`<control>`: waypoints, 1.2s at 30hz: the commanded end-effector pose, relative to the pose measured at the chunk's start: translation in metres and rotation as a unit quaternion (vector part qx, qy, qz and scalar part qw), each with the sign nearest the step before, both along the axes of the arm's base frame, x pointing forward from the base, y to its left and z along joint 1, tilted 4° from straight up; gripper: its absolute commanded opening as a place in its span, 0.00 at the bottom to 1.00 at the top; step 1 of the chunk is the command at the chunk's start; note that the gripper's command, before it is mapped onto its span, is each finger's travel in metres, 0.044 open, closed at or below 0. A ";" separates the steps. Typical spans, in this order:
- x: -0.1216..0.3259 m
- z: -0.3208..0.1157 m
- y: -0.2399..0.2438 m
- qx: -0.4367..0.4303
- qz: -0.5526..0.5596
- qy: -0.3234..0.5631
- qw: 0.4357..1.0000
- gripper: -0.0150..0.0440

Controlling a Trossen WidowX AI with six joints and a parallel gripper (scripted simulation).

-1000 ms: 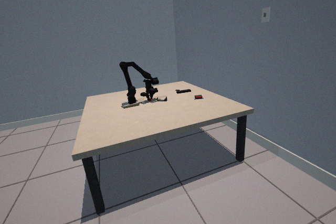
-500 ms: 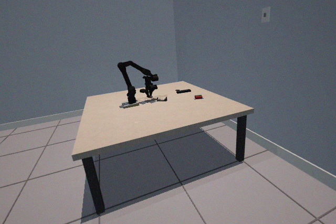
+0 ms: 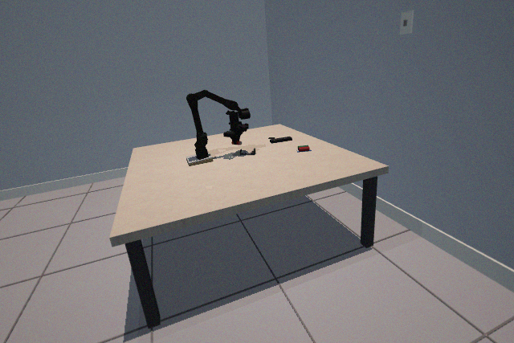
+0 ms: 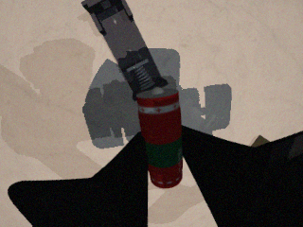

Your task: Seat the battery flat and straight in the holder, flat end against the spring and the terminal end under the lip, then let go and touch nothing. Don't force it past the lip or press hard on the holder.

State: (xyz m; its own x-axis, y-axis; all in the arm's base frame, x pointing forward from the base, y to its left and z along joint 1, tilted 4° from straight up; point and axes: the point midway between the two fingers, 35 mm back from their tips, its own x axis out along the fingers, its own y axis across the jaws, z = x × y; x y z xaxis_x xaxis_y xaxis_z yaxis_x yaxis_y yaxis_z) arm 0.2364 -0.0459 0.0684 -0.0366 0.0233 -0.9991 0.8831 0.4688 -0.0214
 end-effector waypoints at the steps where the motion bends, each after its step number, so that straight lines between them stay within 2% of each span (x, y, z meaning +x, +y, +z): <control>1: 0.018 0.004 -0.017 -0.001 0.054 -0.002 0.999 0.40; 9: 0.049 0.008 -0.056 0.002 0.166 -0.007 0.986 0.40; 16: 0.049 0.007 -0.056 0.000 0.171 -0.010 0.985 0.40; 36: 0.052 -0.031 -0.059 -0.093 0.166 -0.081 0.978 0.40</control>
State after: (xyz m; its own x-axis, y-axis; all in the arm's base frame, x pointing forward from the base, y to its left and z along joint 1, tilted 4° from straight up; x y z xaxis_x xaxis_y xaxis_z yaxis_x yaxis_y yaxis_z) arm 0.2907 -0.1053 0.0419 0.1281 -0.1229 -0.9841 0.6751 0.7378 -0.0043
